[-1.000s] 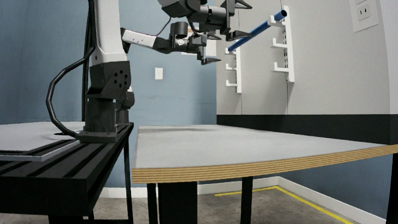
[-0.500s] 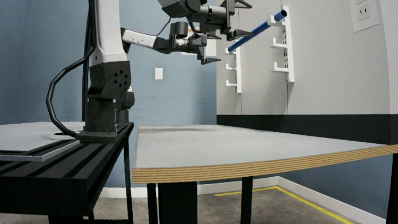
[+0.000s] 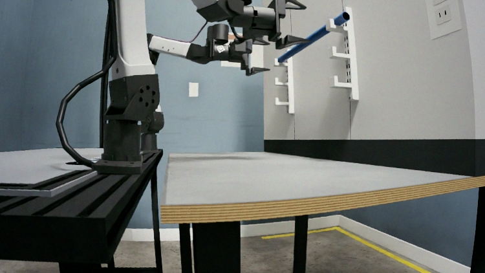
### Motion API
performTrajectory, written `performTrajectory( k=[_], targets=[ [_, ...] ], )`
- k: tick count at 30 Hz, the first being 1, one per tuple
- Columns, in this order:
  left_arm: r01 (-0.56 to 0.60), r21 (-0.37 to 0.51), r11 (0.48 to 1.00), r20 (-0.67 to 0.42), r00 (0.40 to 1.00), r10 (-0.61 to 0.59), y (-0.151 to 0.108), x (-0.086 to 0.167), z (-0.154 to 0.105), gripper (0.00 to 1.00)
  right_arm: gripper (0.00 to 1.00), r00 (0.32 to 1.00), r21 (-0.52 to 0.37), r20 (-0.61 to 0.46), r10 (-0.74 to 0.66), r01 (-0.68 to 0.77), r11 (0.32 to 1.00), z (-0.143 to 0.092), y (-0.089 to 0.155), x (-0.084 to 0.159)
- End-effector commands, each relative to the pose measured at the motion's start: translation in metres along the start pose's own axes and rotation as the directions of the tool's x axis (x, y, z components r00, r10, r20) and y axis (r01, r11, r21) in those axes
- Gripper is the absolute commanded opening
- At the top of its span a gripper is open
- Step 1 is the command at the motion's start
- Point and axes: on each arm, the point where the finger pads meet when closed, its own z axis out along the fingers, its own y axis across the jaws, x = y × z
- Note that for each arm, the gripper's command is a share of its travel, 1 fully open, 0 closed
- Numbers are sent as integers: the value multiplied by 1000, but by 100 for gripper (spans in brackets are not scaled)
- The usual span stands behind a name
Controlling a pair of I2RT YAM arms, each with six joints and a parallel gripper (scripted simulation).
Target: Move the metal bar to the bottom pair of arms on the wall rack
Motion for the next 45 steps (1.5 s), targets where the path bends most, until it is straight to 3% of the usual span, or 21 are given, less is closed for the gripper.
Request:
performTrajectory(
  k=[1,21,45],
  targets=[
    [19,-40,999,2,1000,-19,19,-6,1,100,100,1000,4,3,-4,4,1000,0,4,-6],
    [20,-45,999,1,1000,-20,20,-8,1,100,100,1000,2,3,-8,8,1000,0,7,-8],
    [25,-52,998,3,1000,-25,22,-6,26,100,100,1000,11,6,0,0,1000,25,2,-7]
  ],
)
